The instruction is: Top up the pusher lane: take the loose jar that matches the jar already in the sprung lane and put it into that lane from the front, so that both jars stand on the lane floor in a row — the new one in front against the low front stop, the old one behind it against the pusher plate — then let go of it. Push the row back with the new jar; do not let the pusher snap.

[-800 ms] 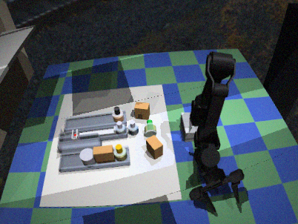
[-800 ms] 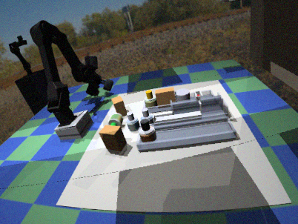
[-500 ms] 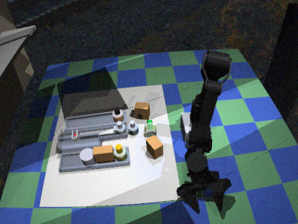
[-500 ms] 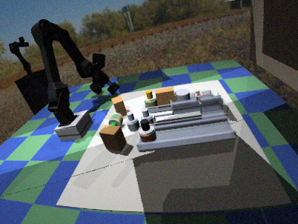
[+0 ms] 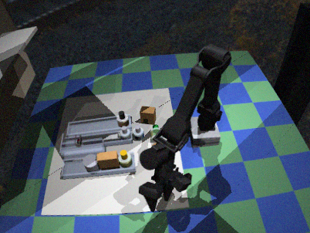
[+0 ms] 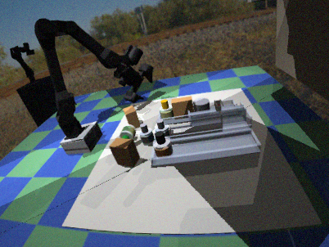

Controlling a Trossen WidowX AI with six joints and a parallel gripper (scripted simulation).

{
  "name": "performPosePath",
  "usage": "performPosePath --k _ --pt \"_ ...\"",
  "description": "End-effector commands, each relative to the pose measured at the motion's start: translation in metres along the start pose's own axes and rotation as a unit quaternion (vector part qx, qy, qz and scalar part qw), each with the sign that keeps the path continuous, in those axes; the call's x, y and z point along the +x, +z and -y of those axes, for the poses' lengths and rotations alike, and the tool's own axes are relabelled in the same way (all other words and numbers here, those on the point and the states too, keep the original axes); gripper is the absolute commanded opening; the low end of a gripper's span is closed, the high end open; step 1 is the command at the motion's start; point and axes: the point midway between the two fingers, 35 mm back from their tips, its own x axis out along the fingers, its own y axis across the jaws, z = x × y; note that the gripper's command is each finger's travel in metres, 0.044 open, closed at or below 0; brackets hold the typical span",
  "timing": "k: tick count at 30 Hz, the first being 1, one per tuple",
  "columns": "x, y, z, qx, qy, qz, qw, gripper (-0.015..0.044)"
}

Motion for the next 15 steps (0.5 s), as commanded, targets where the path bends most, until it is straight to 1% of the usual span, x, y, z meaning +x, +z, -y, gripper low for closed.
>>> performPosePath --k 1,4,8,11,15 --pt "-0.027 -0.054 0.004 0.180 0.008 -0.069 0.981 0.0440" --pt "-0.055 -0.099 -0.003 0.339 0.011 -0.127 0.932 0.0440" --pt "-0.099 -0.149 -0.018 0.528 0.000 -0.193 0.827 0.0440" --pt "-0.128 -0.174 -0.037 0.645 -0.003 -0.233 0.728 0.0440" --pt "-0.168 -0.193 -0.070 0.776 -0.001 -0.284 0.563 0.0440"
